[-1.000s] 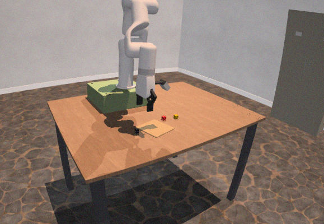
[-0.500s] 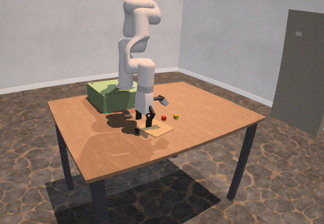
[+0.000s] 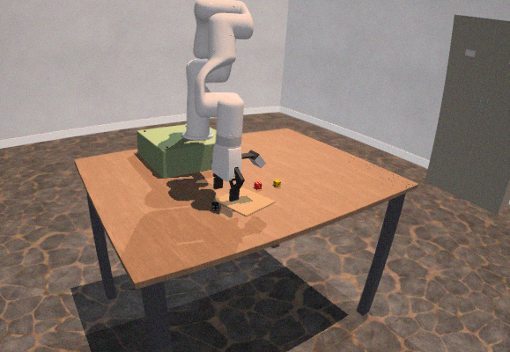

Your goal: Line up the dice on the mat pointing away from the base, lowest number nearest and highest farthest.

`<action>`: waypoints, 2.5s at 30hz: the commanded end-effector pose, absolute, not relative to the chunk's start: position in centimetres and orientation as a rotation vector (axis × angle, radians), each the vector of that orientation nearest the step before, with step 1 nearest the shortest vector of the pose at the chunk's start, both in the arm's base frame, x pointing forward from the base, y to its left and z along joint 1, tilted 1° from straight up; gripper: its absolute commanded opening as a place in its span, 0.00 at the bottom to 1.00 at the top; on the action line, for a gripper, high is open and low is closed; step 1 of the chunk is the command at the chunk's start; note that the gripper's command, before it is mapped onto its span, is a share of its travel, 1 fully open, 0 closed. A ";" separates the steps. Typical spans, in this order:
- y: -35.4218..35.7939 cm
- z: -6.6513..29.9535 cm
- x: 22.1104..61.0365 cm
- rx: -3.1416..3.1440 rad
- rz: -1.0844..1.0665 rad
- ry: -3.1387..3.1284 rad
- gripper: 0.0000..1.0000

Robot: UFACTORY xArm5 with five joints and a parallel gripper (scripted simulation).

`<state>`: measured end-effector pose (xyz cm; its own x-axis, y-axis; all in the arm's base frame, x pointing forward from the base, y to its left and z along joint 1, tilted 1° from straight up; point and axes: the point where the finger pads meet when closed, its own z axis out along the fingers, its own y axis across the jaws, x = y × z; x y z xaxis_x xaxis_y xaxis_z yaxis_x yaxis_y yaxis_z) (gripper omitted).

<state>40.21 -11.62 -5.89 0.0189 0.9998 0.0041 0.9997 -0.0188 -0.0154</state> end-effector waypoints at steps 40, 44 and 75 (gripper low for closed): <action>-5.5 -5.7 38.5 -2.235 0.012 -2.194 1.00; -2.0 -5.7 37.4 -2.236 0.012 -2.194 1.00; 9.3 -5.6 34.1 -2.239 0.012 -2.197 1.00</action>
